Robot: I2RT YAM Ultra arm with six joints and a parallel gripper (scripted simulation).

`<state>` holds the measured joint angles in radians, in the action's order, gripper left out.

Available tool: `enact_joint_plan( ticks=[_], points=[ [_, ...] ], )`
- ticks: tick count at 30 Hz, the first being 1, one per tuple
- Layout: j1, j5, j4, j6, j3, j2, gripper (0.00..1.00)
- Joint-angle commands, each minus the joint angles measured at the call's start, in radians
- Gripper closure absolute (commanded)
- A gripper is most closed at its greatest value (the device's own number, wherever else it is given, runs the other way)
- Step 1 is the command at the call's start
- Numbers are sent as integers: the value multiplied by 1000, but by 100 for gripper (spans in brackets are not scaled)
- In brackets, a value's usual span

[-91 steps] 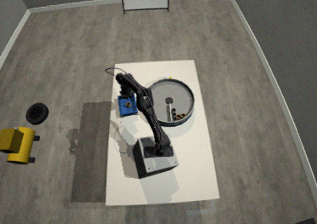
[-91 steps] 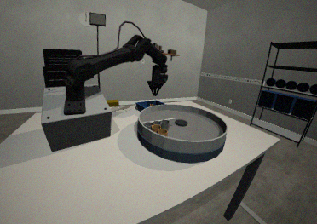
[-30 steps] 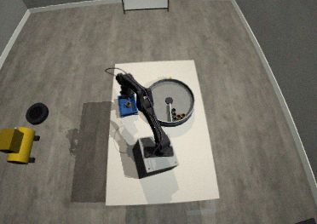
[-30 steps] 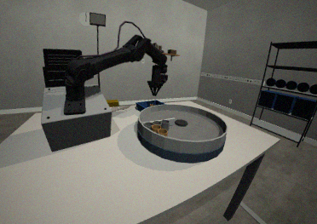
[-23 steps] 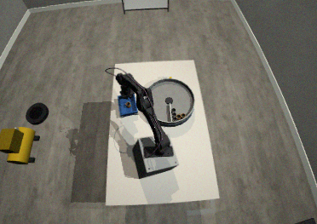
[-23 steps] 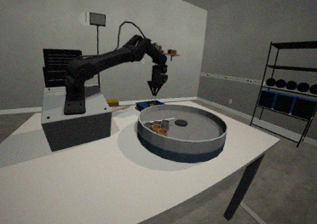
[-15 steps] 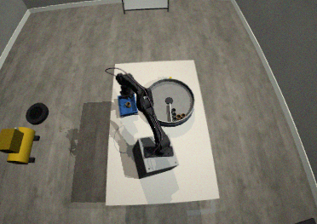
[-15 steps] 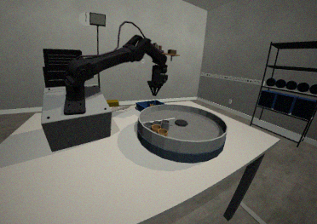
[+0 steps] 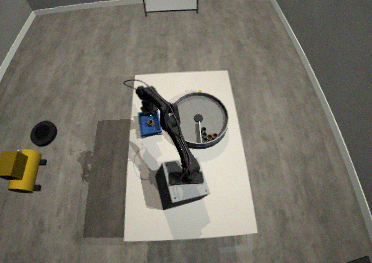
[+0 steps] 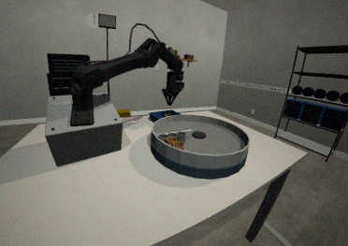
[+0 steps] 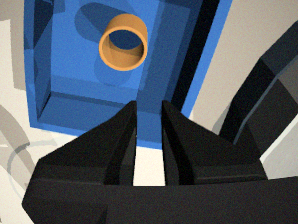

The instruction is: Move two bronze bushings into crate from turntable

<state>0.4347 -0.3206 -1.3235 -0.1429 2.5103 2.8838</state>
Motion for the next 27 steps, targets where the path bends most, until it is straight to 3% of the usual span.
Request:
enact_joint_plan(
  ticks=[1,16,27],
  points=[
    [29,7,-6,-6,33,-33,85],
    [18,2,39,19,-57,-67,85],
    [-23,-6,113,47,-216,-157,85]
  ],
)
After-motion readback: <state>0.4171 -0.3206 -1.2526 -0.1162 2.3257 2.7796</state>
